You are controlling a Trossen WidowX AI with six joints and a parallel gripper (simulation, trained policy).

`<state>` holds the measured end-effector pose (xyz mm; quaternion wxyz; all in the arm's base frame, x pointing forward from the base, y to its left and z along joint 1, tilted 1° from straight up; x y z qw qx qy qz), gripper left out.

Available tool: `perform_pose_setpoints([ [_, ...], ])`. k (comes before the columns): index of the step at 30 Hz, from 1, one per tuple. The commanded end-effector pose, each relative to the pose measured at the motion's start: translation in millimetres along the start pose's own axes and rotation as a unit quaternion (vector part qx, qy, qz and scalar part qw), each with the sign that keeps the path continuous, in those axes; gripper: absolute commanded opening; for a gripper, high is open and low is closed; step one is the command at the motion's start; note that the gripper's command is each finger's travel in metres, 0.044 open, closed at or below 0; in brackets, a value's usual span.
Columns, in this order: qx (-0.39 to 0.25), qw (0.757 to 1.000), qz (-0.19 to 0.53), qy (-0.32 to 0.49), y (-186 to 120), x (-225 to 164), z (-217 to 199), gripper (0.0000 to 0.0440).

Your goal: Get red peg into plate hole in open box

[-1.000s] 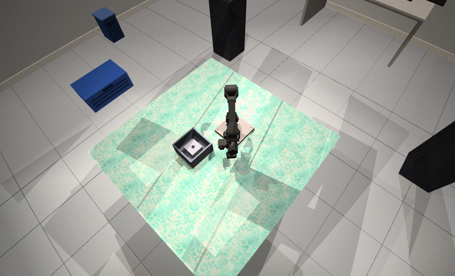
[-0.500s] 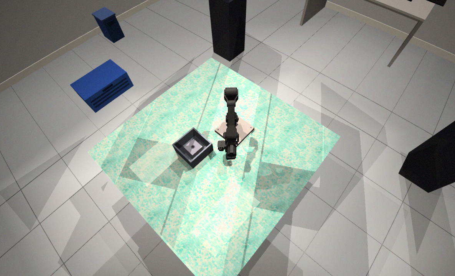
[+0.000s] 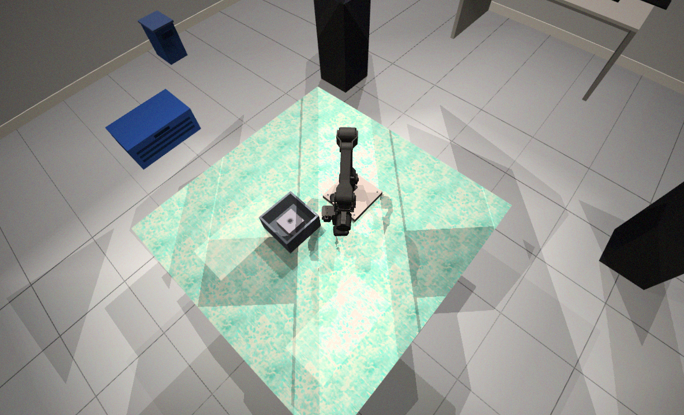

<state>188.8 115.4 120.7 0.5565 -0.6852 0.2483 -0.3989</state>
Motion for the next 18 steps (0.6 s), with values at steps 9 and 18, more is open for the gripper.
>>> perform_pose_setpoints([
  [9,0.027,0.997,-0.039,0.061,-41,46,4,0.0],
  [18,0.037,0.99,-0.062,0.121,-46,87,8,0.0],
])
Point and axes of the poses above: the point midway between the two fingers, 35 mm back from their tips, its own y axis out along the fingers, its own z axis across the jaws, x = y × z, the point moved 5 cm from there along -y, back along the fingers, and after that the axes turned 14 degrees about y, right-handed, at the moved point
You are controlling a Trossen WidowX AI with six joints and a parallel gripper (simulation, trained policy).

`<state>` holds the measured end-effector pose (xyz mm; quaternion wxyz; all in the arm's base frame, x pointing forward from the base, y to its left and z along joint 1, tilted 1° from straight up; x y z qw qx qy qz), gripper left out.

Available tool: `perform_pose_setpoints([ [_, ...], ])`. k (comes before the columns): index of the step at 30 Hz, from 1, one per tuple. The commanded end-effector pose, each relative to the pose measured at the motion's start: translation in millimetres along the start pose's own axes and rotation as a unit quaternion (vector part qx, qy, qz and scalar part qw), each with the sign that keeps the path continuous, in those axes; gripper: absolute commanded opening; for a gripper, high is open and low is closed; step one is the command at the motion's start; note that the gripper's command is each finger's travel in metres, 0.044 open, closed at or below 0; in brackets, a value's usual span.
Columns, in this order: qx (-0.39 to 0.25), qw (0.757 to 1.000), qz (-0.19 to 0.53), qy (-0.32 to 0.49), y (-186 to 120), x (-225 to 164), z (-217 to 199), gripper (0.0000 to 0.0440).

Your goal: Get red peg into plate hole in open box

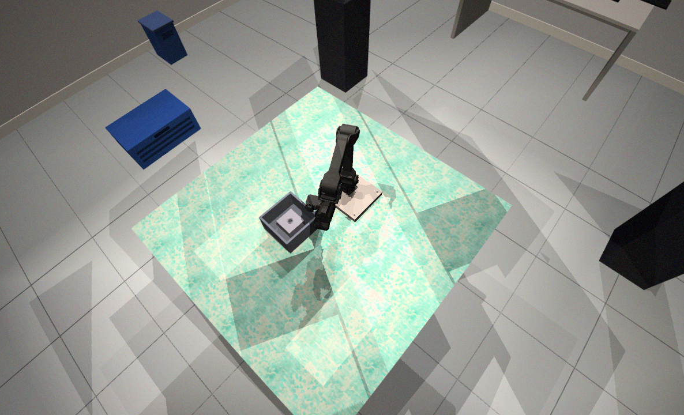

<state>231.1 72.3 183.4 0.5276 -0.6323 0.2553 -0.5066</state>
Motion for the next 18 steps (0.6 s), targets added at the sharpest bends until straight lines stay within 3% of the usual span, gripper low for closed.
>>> perform_pose_setpoints([
  [1,0.003,1.0,-0.011,0.021,1,17,5,0.0],
  [18,-0.001,0.998,-0.03,0.063,40,84,21,0.0],
])
Point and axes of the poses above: the point midway between the two fingers, 35 mm back from their tips, its own y axis out along the fingers, its own z axis across the jaws, x = y × z, the point moved 5 cm from there along -y, back along the fingers, and after that the axes turned 14 degrees about y, right-handed, at the moved point
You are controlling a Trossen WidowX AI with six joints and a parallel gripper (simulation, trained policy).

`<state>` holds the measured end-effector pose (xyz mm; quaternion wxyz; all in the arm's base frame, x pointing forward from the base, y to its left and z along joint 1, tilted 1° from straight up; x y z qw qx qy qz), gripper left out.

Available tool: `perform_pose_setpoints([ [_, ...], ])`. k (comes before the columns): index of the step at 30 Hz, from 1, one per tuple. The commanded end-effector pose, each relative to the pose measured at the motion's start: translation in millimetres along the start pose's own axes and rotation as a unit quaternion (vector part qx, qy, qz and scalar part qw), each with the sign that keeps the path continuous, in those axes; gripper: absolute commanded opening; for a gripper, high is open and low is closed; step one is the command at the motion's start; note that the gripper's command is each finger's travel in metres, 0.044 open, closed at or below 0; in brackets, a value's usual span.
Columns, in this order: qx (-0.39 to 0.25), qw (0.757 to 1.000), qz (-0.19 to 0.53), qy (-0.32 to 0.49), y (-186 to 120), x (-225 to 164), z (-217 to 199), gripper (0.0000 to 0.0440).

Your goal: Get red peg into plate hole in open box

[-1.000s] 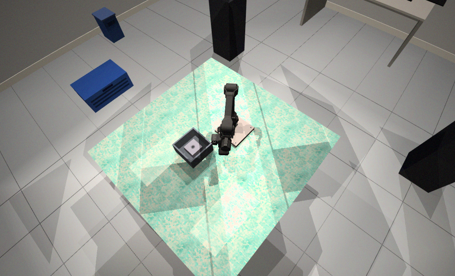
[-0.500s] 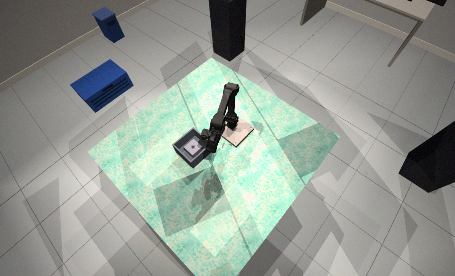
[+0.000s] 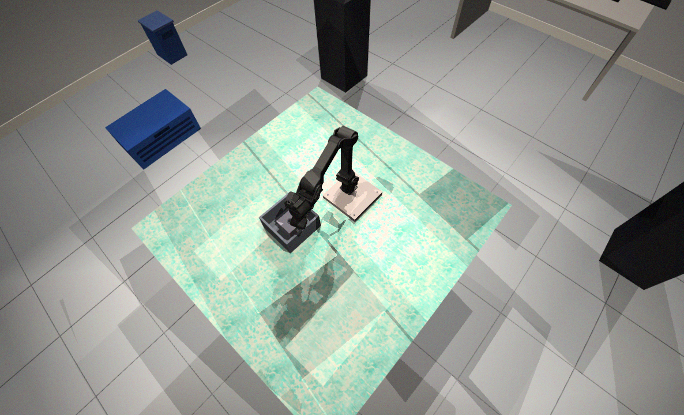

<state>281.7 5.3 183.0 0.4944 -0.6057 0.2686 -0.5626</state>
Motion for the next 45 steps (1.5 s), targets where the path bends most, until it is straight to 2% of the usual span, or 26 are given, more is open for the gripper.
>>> perform_pose_setpoints([
  [1,-0.002,1.0,0.002,-0.002,12,11,4,0.0],
  [12,-0.003,0.999,0.025,-0.036,47,33,10,0.0001],
  [21,0.0,0.995,0.055,-0.08,73,34,11,0.0007],
  [23,-0.001,0.994,0.064,-0.089,78,33,10,0.0037],
  [28,-0.004,0.992,0.081,-0.097,88,34,12,0.0158],
  [34,0.004,0.989,0.086,-0.12,84,45,20,0.0164],
  [38,0.003,0.988,0.094,-0.122,82,51,29,0.0245],
  [45,0.02,0.985,0.115,-0.124,74,58,49,0.0427],
])
Point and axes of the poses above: the point midway between the two fingers, 35 mm back from their tips, its own y axis out along the fingers, its own z axis across the jaws, x = y × z, the point moved 5 cm from there along -y, back along the fingers, and after that the axes turned 14 degrees about y, right-handed, at the moved point
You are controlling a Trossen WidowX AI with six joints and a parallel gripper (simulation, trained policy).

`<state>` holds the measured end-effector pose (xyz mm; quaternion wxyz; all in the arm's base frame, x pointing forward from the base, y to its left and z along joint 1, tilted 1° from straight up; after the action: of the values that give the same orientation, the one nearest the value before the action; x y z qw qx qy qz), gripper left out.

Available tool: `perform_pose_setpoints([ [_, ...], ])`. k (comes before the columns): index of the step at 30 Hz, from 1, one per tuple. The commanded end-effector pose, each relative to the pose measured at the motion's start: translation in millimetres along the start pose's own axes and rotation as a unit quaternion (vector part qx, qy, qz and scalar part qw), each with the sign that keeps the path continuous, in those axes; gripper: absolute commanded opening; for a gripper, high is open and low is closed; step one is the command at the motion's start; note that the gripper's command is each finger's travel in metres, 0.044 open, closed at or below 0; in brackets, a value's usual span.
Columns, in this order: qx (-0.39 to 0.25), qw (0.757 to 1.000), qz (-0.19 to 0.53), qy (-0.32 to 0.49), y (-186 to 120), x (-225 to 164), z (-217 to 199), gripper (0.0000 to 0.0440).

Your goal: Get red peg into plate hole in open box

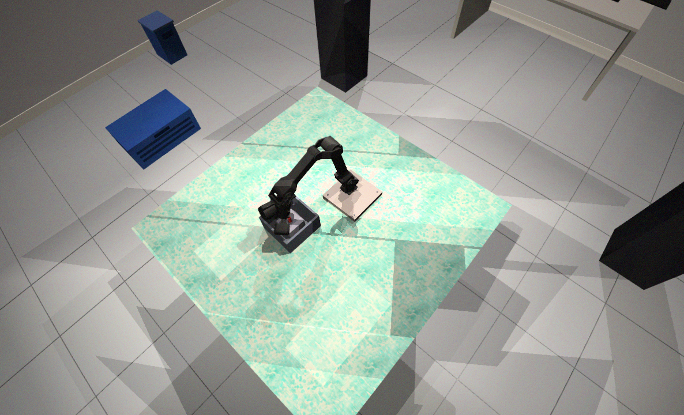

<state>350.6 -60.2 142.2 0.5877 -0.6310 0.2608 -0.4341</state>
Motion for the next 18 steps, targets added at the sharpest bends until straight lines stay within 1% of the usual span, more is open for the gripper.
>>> perform_pose_setpoints([
  [1,0.011,1.0,0.013,-0.004,-4,5,10,0.044],
  [16,0.082,0.996,0.04,-0.024,-41,18,60,0.044],
  [18,0.084,0.995,0.04,-0.025,-42,19,61,0.044],
])
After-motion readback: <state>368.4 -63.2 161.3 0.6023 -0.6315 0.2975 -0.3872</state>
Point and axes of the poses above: the point midway between the two fingers, 35 mm back from their tips, its own y axis out along the fingers, its own z axis across the jaws, x = y × z, the point moved 5 cm from there along -y, back along the fingers, and after that the axes turned 14 degrees about y, right-handed, at the moved point
